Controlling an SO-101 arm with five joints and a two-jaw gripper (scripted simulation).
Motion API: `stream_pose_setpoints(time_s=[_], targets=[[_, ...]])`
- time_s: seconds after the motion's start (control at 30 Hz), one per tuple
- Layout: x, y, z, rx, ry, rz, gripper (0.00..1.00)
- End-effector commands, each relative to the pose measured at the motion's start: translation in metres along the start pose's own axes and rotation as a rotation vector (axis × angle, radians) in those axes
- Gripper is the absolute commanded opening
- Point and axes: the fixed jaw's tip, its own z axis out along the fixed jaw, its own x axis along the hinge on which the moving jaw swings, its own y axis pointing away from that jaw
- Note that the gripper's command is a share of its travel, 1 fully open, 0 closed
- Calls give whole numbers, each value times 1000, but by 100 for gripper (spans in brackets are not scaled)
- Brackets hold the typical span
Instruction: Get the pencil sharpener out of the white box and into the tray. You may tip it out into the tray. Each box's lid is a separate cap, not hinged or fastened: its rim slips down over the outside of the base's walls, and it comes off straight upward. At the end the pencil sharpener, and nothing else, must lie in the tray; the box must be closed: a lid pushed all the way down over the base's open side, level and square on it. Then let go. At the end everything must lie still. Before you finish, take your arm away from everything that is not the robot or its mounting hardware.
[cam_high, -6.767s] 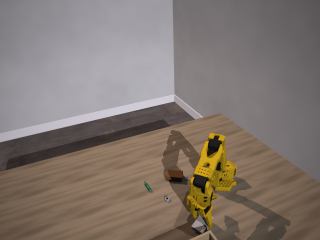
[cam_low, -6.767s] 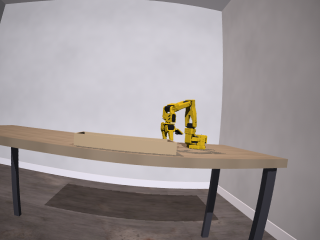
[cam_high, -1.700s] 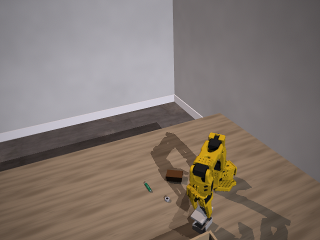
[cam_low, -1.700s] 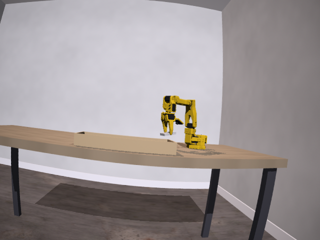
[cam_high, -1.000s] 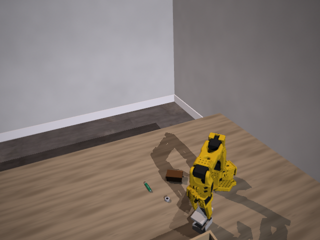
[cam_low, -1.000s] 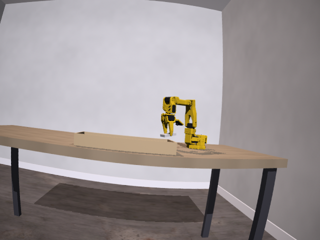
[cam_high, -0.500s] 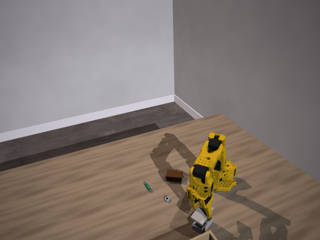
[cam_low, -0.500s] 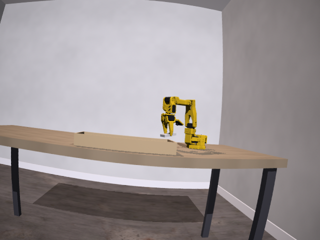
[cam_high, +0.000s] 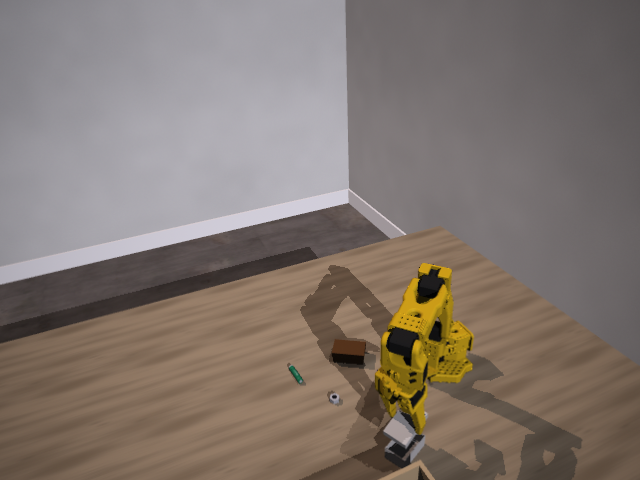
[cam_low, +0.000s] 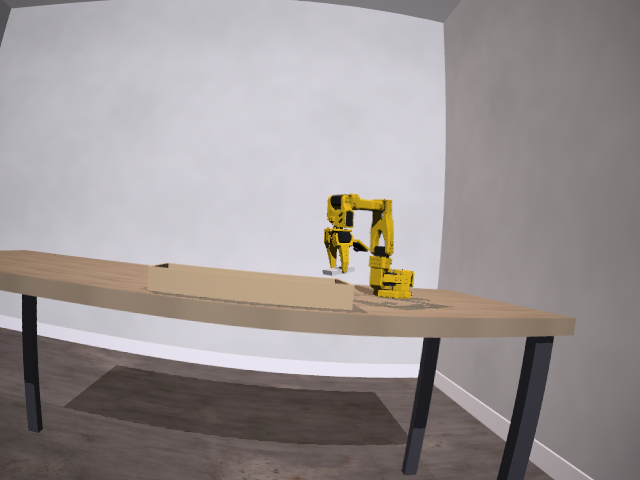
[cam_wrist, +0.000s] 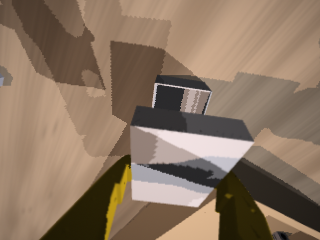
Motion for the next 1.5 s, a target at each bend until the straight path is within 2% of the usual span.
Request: stream_pose_setpoints(time_s=[0.0,0.37,1.47], targets=[[3,1,-9,16,58,3,23],[-3,3,-8,16,58,3,23],[-1,2,-8,16,58,3,23]])
